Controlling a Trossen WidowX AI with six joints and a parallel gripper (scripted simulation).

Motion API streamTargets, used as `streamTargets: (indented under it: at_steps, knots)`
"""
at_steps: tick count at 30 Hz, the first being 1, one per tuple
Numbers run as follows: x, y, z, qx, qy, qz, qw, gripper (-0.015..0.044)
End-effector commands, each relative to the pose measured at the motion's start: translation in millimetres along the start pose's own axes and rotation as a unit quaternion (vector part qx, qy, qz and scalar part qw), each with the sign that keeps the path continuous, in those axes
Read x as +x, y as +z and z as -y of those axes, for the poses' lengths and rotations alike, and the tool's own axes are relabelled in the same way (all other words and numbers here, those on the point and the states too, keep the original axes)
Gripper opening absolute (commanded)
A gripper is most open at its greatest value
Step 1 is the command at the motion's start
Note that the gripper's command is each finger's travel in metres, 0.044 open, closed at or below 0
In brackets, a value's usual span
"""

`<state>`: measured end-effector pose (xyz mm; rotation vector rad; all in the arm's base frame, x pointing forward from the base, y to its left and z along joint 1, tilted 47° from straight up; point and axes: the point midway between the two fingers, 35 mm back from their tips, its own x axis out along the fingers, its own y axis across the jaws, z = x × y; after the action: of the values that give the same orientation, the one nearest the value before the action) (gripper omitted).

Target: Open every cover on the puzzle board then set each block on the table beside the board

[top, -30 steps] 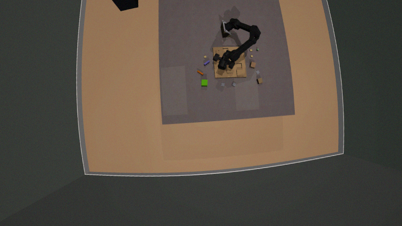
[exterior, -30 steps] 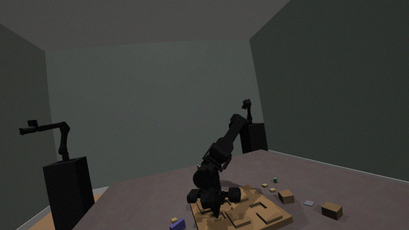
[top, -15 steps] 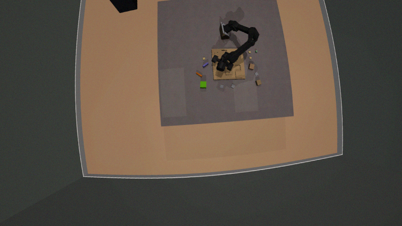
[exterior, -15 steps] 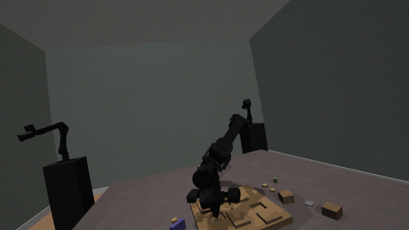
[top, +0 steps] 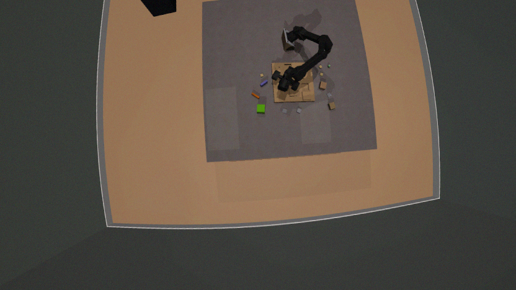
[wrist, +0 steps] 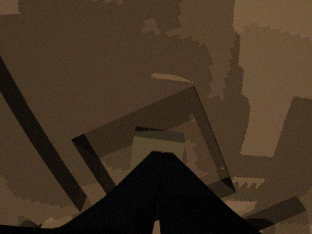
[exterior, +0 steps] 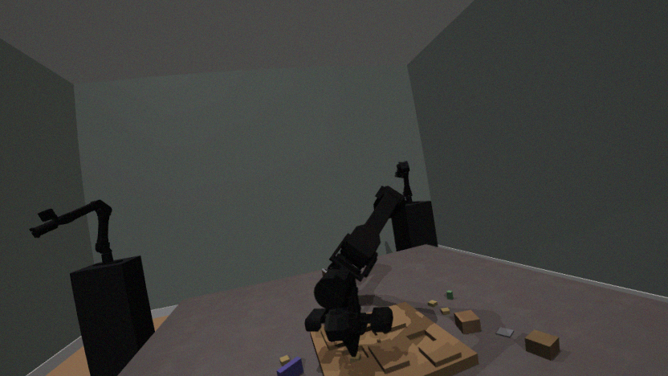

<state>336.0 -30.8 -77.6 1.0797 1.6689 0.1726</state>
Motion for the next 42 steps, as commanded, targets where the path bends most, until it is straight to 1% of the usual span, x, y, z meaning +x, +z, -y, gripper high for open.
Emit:
streamTargets:
  at_steps: [1,13,26,27,28,31,32,37,42]
  knots:
    - [1,-1,1,0.004,0.000,-0.002,1.000,0.0000]
    - [1,-1,1,0.004,0.000,-0.002,1.000,0.0000]
    - [-12,-1,-2,0.018,0.000,-0.002,1.000,0.0000]
    - [-7,-2,-1,0.011,0.001,-0.004,1.000,0.0026]
    - [-10,-1,-1,0.012,0.001,-0.004,1.000,0.0053]
    - [-26,0,-1,0.015,0.000,-0.003,1.000,0.0131]
    - [-32,0,-1,0.016,0.000,-0.002,1.000,0.0144]
    - [-60,0,-1,0.021,-0.001,-0.001,1.000,0.0144]
    - [-64,0,-1,0.022,-0.001,-0.001,1.000,0.0144]
